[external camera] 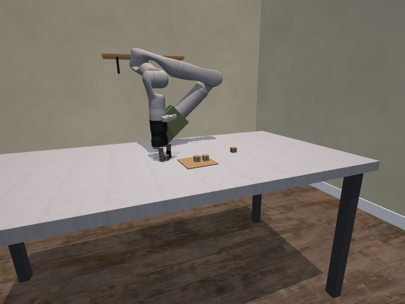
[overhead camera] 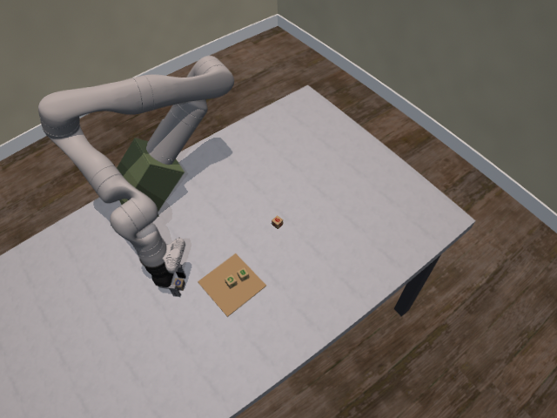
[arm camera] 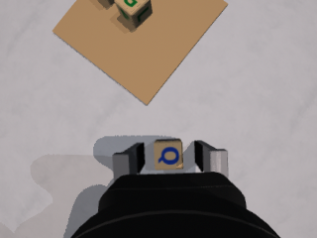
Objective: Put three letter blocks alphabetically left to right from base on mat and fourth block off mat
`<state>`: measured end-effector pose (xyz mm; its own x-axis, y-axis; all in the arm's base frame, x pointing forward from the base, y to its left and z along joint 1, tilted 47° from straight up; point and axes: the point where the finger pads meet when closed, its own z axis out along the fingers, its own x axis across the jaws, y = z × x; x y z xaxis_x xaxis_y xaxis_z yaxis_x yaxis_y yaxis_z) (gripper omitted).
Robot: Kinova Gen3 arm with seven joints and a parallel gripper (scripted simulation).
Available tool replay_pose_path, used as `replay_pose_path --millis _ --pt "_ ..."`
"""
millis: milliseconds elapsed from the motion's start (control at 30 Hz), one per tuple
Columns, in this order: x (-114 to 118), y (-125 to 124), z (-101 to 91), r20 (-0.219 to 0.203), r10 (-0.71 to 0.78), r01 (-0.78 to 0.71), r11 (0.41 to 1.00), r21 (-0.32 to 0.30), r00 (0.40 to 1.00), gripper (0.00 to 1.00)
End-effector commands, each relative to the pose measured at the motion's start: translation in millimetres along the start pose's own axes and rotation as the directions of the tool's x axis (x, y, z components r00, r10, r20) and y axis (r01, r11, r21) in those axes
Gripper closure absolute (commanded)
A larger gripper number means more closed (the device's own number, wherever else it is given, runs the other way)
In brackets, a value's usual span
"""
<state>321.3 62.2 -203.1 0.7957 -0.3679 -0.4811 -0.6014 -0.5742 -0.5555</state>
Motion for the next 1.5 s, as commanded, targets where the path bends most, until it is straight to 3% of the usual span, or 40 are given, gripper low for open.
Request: replay_pose_path --millis 0,533,567,1100,1133,1467 --pt "-0.2 -0.5 1.8 0.001 0.0 0.0 1.0 0.001 1.0 0.0" --pt "-0.2 -0.5 2.4 0.001 0.0 0.0 1.0 0.001 1.0 0.0" --pt "-0.2 -0.5 2.4 0.001 0.0 0.0 1.0 0.001 1.0 0.21" --pt "-0.2 -0.5 2.4 0.001 0.0 0.0 1.0 0.001 1.0 0.21" --pt "-0.2 -0.5 2.4 0.001 0.0 0.0 1.0 0.001 1.0 0.51" --pt "-0.2 -0.5 2.4 0.001 0.0 0.0 1.0 0.001 1.0 0.51"
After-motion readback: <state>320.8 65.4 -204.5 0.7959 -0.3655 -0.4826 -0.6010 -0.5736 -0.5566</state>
